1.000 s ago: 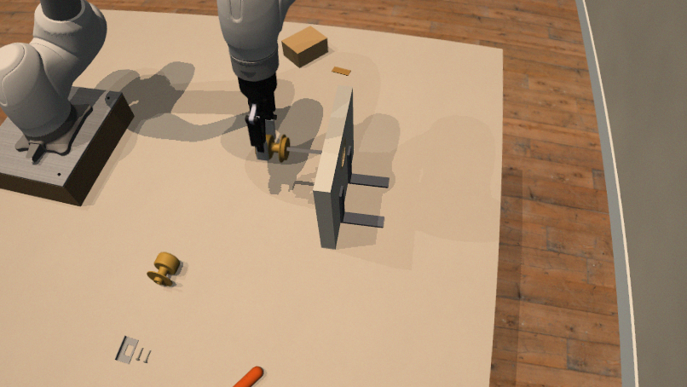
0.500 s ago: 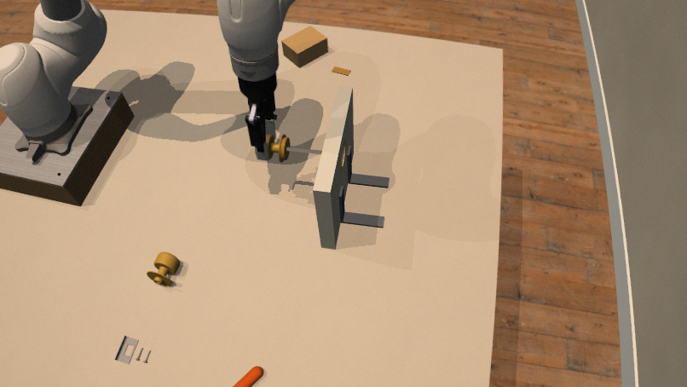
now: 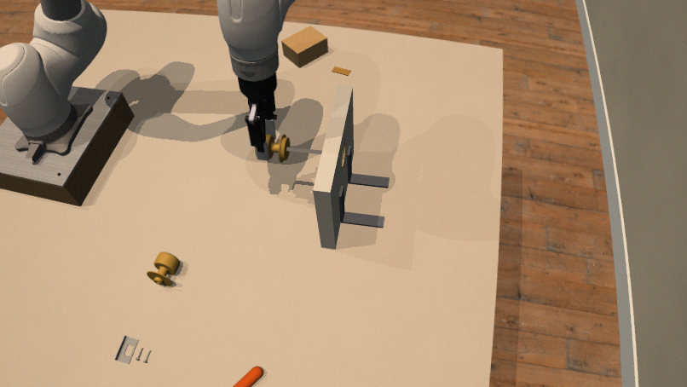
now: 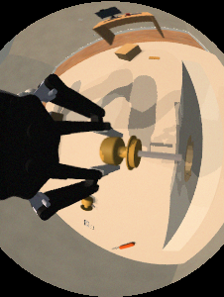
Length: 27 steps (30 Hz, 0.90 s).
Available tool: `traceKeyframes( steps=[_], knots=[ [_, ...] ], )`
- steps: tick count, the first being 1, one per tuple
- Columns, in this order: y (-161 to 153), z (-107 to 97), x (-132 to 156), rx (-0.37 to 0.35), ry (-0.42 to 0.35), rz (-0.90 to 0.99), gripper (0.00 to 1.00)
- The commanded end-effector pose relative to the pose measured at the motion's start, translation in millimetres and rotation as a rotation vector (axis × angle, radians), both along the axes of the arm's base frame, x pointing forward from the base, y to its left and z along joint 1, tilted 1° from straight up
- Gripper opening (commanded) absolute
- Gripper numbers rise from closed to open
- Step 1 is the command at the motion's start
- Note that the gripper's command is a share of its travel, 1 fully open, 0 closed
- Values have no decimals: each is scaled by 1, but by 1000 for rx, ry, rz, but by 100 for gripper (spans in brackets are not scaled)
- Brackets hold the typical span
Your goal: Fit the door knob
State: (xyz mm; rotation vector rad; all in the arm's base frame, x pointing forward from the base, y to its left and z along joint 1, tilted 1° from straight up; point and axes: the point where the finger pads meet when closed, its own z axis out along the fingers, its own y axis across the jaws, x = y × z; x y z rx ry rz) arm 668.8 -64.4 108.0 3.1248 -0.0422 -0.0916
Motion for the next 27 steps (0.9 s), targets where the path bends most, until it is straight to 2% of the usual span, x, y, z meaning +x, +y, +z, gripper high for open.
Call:
traceKeyframes(
  steps=[1,27],
  knots=[
    [0,0,0,0,0,0,42],
    [0,0,6,0,0,0,42]
  ],
)
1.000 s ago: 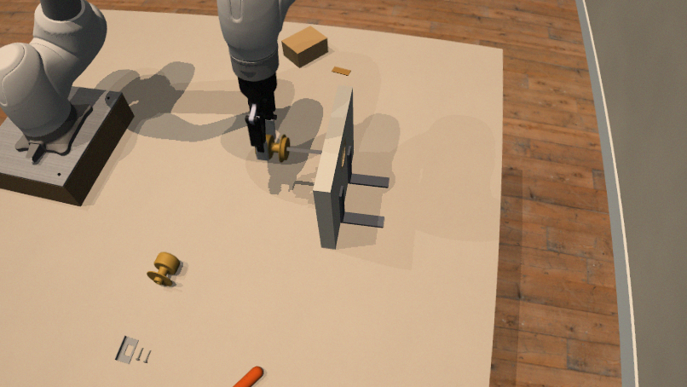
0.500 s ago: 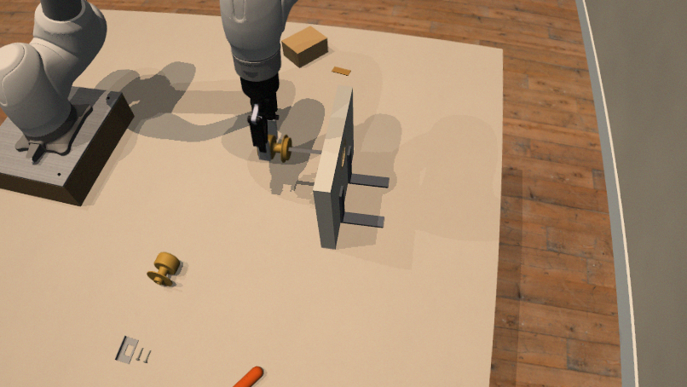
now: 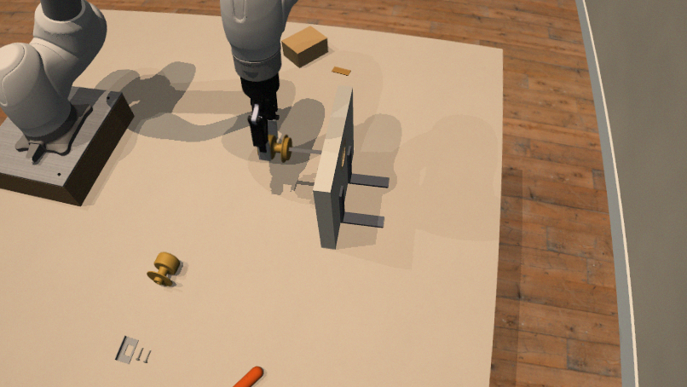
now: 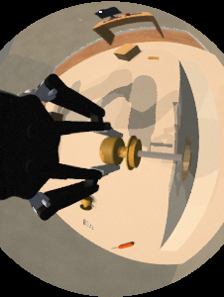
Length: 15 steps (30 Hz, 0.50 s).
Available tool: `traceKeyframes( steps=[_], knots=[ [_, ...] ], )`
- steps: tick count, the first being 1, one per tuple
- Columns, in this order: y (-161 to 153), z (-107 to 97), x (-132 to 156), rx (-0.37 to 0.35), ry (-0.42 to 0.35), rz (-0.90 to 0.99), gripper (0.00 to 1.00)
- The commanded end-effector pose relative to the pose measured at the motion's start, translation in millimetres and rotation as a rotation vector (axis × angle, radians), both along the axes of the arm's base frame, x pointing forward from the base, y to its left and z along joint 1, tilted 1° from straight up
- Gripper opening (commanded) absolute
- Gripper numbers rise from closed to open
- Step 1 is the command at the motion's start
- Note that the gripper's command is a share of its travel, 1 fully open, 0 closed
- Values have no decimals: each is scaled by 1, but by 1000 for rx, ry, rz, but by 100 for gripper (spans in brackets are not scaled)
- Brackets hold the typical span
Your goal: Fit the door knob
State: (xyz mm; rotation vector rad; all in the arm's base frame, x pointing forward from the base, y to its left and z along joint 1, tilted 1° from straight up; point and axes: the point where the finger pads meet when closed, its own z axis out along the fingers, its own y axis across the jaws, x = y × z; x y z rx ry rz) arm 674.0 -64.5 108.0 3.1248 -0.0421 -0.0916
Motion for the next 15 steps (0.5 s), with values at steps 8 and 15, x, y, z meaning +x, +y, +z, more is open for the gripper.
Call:
traceKeyframes(
  steps=[8,15],
  knots=[
    [0,0,4,0,0,0,42],
    [0,0,5,0,0,0,42]
  ],
)
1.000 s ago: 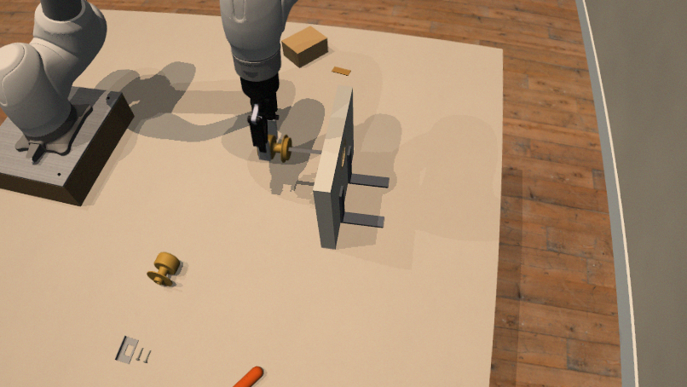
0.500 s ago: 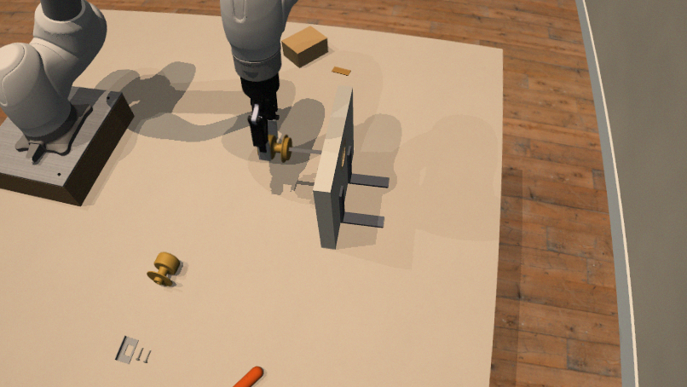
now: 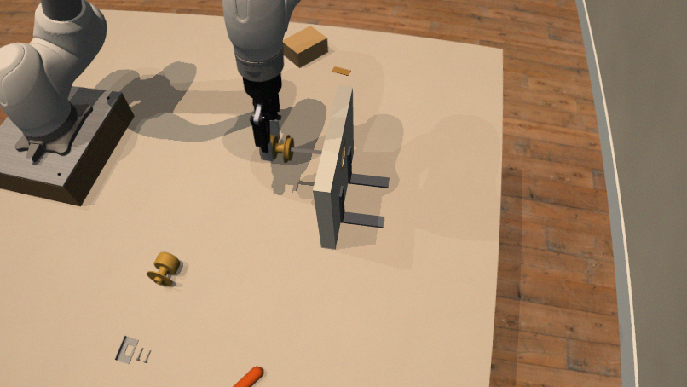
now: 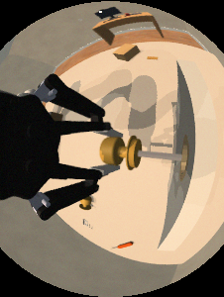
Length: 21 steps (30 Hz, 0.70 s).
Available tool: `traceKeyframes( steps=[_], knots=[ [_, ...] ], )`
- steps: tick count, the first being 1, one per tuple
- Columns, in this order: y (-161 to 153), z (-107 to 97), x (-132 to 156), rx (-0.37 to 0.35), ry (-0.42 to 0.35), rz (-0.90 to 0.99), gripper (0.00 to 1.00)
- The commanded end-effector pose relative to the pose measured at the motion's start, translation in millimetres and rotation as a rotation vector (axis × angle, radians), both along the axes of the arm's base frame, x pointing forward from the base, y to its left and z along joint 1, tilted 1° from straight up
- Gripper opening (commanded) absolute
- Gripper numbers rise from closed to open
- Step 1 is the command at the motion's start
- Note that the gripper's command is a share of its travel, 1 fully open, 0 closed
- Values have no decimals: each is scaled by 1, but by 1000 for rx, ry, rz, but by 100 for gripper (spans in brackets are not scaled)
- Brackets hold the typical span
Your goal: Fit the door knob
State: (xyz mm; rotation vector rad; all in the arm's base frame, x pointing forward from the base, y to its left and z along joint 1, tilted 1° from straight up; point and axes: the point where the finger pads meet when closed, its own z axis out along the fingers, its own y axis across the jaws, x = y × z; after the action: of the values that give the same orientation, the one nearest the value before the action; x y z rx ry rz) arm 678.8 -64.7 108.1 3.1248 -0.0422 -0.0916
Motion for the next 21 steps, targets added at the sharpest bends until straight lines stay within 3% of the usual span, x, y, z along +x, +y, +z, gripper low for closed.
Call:
traceKeyframes(
  steps=[1,21],
  knots=[
    [0,0,0,0,0,0,42],
    [0,0,5,0,0,0,42]
  ],
)
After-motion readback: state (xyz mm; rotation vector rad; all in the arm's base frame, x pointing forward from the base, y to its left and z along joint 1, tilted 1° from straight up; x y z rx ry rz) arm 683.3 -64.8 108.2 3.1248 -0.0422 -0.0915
